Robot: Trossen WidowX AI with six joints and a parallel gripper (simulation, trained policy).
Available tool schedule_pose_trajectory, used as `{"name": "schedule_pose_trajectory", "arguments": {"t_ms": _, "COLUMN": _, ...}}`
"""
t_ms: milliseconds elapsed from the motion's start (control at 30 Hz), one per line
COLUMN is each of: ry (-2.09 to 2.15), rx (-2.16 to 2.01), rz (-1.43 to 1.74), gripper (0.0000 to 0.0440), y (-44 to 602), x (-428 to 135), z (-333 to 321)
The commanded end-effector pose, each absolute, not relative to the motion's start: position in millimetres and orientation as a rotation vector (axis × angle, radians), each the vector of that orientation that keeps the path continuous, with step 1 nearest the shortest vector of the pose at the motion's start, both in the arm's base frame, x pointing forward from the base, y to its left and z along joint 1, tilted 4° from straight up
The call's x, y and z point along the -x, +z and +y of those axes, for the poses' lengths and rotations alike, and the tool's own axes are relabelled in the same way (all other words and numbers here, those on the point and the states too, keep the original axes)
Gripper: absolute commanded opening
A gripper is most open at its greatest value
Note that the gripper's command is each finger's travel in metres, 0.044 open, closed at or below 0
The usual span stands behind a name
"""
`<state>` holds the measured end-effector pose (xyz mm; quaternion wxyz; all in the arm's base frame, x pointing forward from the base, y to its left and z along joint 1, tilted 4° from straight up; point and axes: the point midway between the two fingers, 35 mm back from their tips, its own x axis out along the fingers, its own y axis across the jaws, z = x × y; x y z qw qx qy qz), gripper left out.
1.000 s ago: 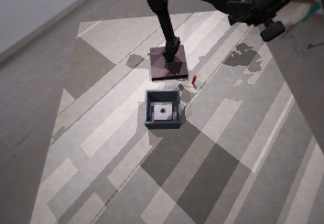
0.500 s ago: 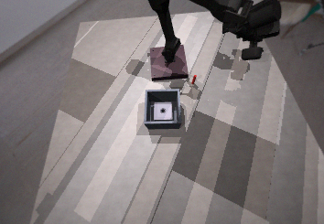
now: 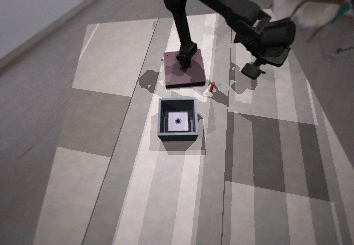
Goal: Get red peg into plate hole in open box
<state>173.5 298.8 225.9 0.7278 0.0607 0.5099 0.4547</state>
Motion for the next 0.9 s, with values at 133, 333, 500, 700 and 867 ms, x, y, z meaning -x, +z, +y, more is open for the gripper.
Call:
{"name": "schedule_pose_trajectory", "arguments": {"t_ms": 133, "ry": 0.743, "rx": -0.273, "rz": 1.273, "gripper": 0.0440, "y": 205, "x": -189, "z": 268}}
{"name": "schedule_pose_trajectory", "arguments": {"t_ms": 333, "ry": 0.556, "rx": -0.374, "rz": 1.363, "gripper": 0.0440, "y": 191, "x": -196, "z": 247}}
{"name": "schedule_pose_trajectory", "arguments": {"t_ms": 500, "ry": 0.397, "rx": -0.457, "rz": 1.430, "gripper": 0.0440, "y": 180, "x": -198, "z": 229}}
{"name": "schedule_pose_trajectory", "arguments": {"t_ms": 700, "ry": 0.199, "rx": -0.553, "rz": 1.501, "gripper": 0.0440, "y": 167, "x": -197, "z": 209}}
{"name": "schedule_pose_trajectory", "arguments": {"t_ms": 867, "ry": 0.029, "rx": -0.627, "rz": 1.552, "gripper": 0.0440, "y": 156, "x": -193, "z": 194}}
